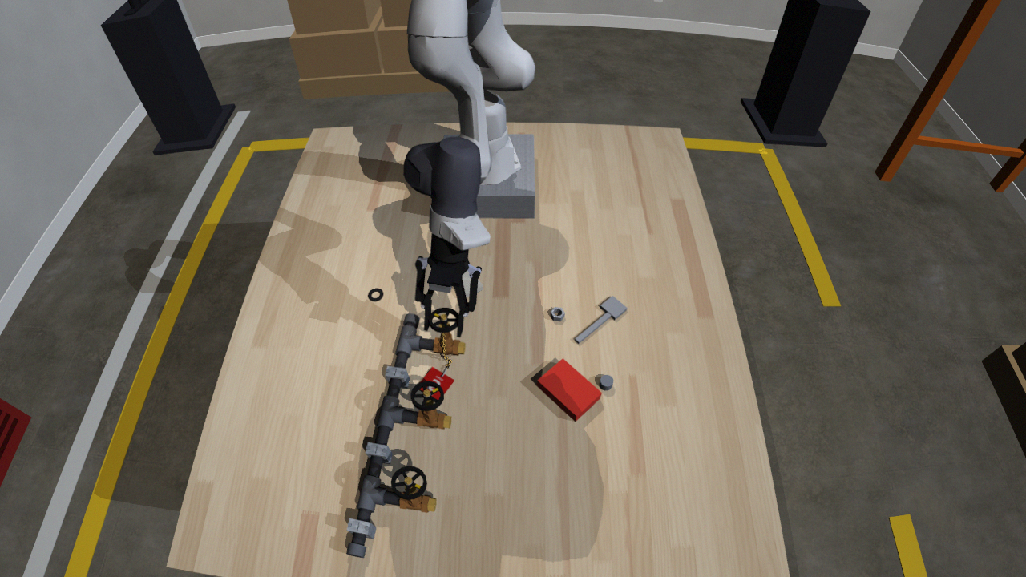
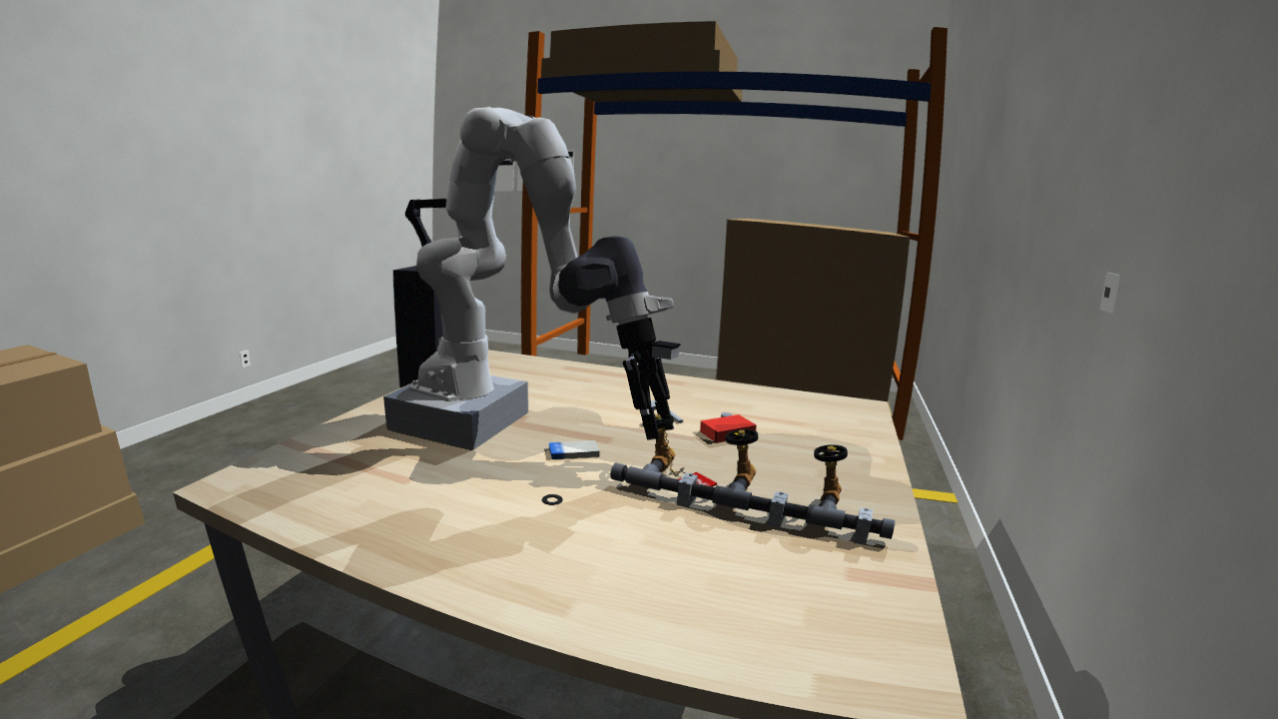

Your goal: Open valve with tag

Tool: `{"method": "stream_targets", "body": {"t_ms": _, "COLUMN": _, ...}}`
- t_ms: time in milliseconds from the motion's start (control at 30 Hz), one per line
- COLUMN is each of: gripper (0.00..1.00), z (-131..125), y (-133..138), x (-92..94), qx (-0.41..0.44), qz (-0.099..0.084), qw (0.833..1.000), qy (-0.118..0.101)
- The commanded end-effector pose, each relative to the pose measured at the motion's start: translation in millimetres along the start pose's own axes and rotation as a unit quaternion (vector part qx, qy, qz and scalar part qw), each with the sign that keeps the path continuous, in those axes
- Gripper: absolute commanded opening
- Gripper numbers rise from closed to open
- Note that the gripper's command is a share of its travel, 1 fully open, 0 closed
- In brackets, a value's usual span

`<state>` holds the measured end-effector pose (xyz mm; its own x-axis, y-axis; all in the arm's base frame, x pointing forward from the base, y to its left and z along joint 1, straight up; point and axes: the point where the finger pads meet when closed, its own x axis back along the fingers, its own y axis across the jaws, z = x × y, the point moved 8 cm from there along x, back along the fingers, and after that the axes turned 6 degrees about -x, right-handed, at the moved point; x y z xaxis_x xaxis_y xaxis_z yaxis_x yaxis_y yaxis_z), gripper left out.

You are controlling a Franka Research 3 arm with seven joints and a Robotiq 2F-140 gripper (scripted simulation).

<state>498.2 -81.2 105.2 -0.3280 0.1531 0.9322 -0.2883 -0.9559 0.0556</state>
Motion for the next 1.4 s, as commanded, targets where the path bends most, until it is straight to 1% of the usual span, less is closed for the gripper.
{"method": "stream_targets", "body": {"t_ms": 0, "gripper": 0.1, "z": 5, "y": 3, "x": -0.2, "qx": 0.135, "qz": 0.024, "qw": 0.99, "qy": -0.024}}
{"method": "stream_targets", "body": {"t_ms": 100, "gripper": 0.1, "z": 5, "y": 4, "x": -0.2, "qx": 0.175, "qz": 0.029, "qw": 0.984, "qy": -0.023}}
{"method": "stream_targets", "body": {"t_ms": 167, "gripper": 0.1, "z": 5, "y": 4, "x": -0.2, "qx": 0.175, "qz": 0.029, "qw": 0.984, "qy": -0.023}}
{"method": "stream_targets", "body": {"t_ms": 200, "gripper": 0.1, "z": 5, "y": 4, "x": -0.3, "qx": 0.209, "qz": 0.033, "qw": 0.977, "qy": -0.023}}
{"method": "stream_targets", "body": {"t_ms": 400, "gripper": 0.1, "z": 7, "y": 5, "x": -0.4, "qx": 0.278, "qz": 0.042, "qw": 0.959, "qy": -0.028}}
{"method": "stream_targets", "body": {"t_ms": 667, "gripper": 0.1, "z": 10, "y": 6, "x": -0.8, "qx": 0.35, "qz": 0.054, "qw": 0.934, "qy": -0.042}}
{"method": "stream_targets", "body": {"t_ms": 733, "gripper": 0.1, "z": 10, "y": 6, "x": -0.8, "qx": 0.35, "qz": 0.054, "qw": 0.934, "qy": -0.042}}
{"method": "stream_targets", "body": {"t_ms": 767, "gripper": 0.1, "z": 11, "y": 6, "x": -0.9, "qx": 0.367, "qz": 0.059, "qw": 0.927, "qy": -0.048}}
{"method": "stream_targets", "body": {"t_ms": 867, "gripper": 0.1, "z": 13, "y": 6, "x": -1.2, "qx": 0.381, "qz": 0.063, "qw": 0.921, "qy": -0.056}}
{"method": "stream_targets", "body": {"t_ms": 1067, "gripper": 0.1, "z": 15, "y": 6, "x": -1.6, "qx": 0.398, "qz": 0.071, "qw": 0.912, "qy": -0.069}}
{"method": "stream_targets", "body": {"t_ms": 1367, "gripper": 0.1, "z": 15, "y": 6, "x": -1.6, "qx": 0.398, "qz": 0.072, "qw": 0.912, "qy": -0.07}}
